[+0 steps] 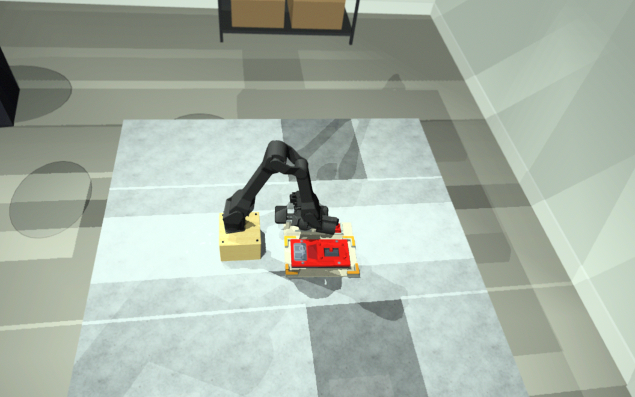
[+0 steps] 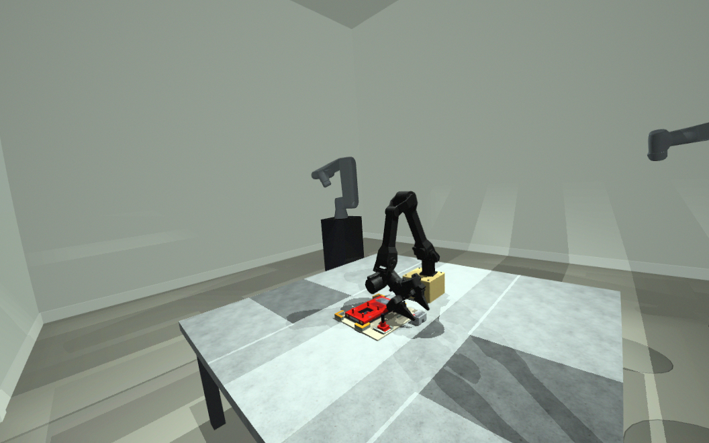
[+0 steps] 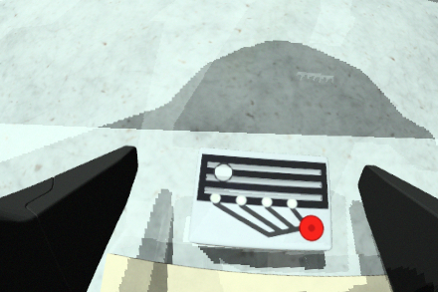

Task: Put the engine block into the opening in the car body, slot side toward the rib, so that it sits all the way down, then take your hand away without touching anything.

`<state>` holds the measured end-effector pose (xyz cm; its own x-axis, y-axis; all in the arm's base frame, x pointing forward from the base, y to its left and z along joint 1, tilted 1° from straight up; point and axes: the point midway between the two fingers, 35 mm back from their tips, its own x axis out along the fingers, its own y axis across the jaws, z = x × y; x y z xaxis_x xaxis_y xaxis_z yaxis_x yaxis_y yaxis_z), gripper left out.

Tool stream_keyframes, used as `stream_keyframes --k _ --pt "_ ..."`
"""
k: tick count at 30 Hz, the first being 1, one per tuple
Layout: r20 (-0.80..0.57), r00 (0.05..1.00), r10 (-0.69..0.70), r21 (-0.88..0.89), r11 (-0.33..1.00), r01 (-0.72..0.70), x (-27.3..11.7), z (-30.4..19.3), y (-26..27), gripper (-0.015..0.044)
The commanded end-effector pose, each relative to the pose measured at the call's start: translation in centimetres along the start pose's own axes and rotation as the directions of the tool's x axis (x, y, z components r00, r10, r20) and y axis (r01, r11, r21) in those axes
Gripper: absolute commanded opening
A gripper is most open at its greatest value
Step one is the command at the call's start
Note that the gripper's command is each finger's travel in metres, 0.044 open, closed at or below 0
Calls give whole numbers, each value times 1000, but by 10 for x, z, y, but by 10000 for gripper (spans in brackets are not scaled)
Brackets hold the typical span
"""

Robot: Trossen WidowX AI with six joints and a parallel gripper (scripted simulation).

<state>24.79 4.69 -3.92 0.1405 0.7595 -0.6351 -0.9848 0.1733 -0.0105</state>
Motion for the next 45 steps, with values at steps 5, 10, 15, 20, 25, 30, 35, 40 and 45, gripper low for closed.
stream_keyframes --k 5,10,15,20,25,30,35,40,45 --pt "-10 1000 -9 -16 1000 8 -32 3 -4 440" --pt "-10 1000 -9 -16 1000 8 -32 3 -4 440" --pt "-4 1000 -9 -5 1000 9 -29 3 -3 440" --pt "-4 1000 -9 -5 1000 9 -29 3 -3 440" --pt "-4 1000 -9 -5 1000 9 -29 3 -3 440" --pt "-14 1000 -3 15 1000 3 -28 3 -2 440" --pt "-89 995 39 158 987 -24 -24 5 0 440" --pt "-168 983 74 302 953 -20 -20 6 1 440" --pt "-247 964 101 436 900 18 -18 8 3 440"
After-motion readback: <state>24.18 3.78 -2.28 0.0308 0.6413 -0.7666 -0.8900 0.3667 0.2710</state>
